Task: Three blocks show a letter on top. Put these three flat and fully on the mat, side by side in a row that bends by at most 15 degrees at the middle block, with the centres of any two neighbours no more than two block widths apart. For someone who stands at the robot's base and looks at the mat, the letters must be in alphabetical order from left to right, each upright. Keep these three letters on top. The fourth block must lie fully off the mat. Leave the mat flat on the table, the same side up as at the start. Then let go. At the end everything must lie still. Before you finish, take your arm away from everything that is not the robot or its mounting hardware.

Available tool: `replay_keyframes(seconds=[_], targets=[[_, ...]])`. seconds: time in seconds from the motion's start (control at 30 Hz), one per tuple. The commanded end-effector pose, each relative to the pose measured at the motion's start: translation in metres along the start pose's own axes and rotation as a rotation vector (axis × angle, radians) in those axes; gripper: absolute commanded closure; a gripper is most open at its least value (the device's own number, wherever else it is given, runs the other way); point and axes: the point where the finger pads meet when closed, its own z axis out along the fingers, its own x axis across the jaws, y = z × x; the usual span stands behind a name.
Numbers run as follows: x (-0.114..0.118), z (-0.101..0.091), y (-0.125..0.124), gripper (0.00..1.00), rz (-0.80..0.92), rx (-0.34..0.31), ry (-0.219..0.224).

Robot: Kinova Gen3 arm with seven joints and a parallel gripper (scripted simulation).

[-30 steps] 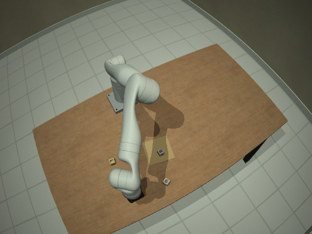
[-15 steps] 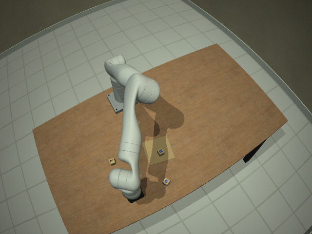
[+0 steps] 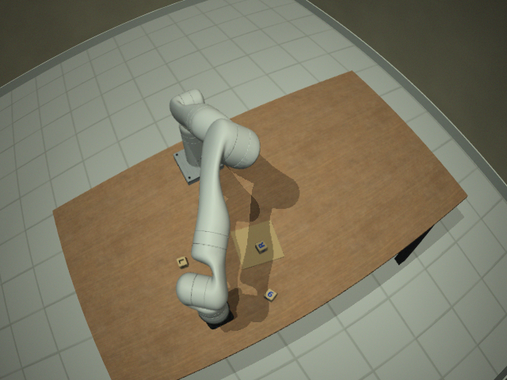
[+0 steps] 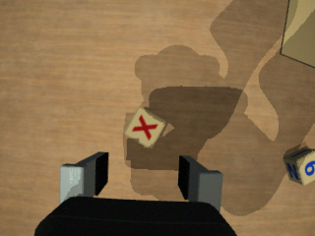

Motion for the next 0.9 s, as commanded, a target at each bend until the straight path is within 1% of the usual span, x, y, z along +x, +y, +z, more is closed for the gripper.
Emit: replay_keyframes(seconds=[0.0,0.13,0.23,0.37,0.5,0.57,0.73,0.87], targets=[[0.000,-0.002,0.000,0.00,0.001,-0.003,0.000],[-0.005,-0.003,-0.012,0.00,0.004,-0.006,-0.002],[-0.011,-0.004,-0.029,0.00,0.008,-0.010,-0.004],[-0.018,-0.006,-0.063,0.00,0.012,-0.014,-0.006],[-0.021,-0.006,-0.107,0.00,0.013,-0.014,-0.007],[-0.021,-0.006,-0.107,0.00,0.013,-0.014,-0.007],[-0.018,-0.004,-0.159,0.00,0.009,-0.009,-0.005],[-0.013,-0.002,-0.188,0.00,0.004,-0.005,-0.002]])
